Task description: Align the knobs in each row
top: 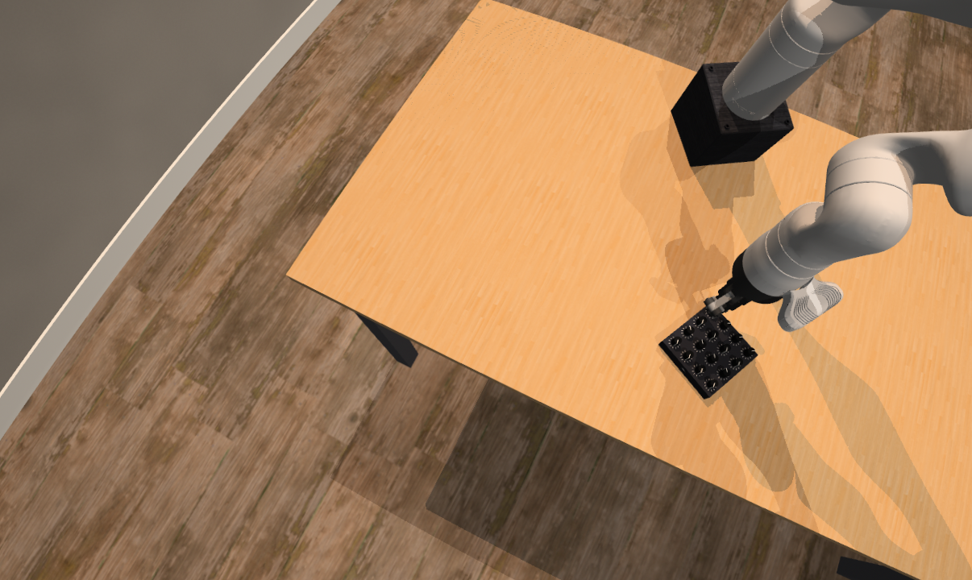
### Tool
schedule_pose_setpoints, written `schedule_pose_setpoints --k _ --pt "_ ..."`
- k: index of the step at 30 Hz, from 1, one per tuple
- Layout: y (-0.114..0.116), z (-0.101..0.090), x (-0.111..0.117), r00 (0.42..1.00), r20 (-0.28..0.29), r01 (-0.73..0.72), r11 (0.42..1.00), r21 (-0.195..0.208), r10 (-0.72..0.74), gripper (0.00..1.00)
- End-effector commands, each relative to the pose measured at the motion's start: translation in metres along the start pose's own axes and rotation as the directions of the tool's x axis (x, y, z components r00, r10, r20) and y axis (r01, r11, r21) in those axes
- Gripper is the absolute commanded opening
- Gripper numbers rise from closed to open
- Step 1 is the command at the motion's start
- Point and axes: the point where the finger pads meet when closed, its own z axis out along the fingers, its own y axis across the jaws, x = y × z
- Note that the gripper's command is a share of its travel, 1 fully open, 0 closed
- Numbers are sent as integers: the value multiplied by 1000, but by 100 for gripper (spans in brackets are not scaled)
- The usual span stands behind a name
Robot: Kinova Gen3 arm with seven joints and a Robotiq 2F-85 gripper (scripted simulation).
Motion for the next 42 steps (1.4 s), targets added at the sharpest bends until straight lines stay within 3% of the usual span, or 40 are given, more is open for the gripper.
schedule_pose_setpoints --k 1,42 --pt "0 0 0 1000 -1 0 1000 -1 0 19" --pt "0 14 0 1000 -1 0 1000 -1 0 19"
